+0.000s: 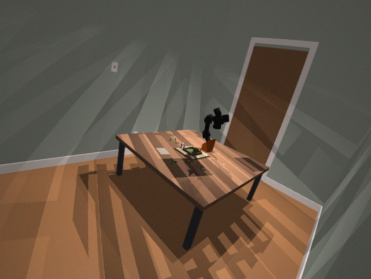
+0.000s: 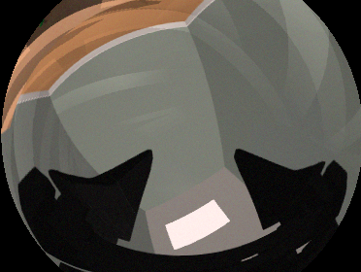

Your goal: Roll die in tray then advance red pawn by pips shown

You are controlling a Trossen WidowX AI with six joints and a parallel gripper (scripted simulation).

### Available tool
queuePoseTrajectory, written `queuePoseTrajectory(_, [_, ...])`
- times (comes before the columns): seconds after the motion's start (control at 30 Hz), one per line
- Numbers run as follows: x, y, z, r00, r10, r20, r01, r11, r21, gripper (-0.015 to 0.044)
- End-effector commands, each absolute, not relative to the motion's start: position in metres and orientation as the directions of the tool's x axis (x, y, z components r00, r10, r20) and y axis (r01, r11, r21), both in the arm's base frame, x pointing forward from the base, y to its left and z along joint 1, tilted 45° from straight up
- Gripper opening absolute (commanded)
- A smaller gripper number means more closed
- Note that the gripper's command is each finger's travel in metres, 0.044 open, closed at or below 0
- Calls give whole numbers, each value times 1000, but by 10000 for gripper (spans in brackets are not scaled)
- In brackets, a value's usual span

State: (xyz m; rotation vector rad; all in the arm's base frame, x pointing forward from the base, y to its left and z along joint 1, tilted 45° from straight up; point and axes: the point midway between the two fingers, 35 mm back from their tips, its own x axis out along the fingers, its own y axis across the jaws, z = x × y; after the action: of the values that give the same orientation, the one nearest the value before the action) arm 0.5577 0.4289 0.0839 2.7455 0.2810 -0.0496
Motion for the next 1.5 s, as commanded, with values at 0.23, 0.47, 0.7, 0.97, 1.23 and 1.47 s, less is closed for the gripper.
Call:
queuePoseTrajectory(0.23, [586, 357, 104, 987, 61, -147, 142, -759, 635, 275])
queuePoseTrajectory(0.47, [600, 252, 122, 953, -119, -278, 198, -450, 871, 275])
queuePoseTrajectory(0.7, [580, 131, 139, 853, -318, -413, 414, -67, 908, 275])
queuePoseTrajectory(0.97, [515, 8, 151, 670, -511, -538, 717, 259, 647, 275])
queuePoseTrajectory(1.23, [415, -89, 156, 427, -649, -629, 890, 424, 167, 275])
queuePoseTrajectory(1.47, [306, -144, 154, 179, -711, -680, 824, 486, -292, 275])
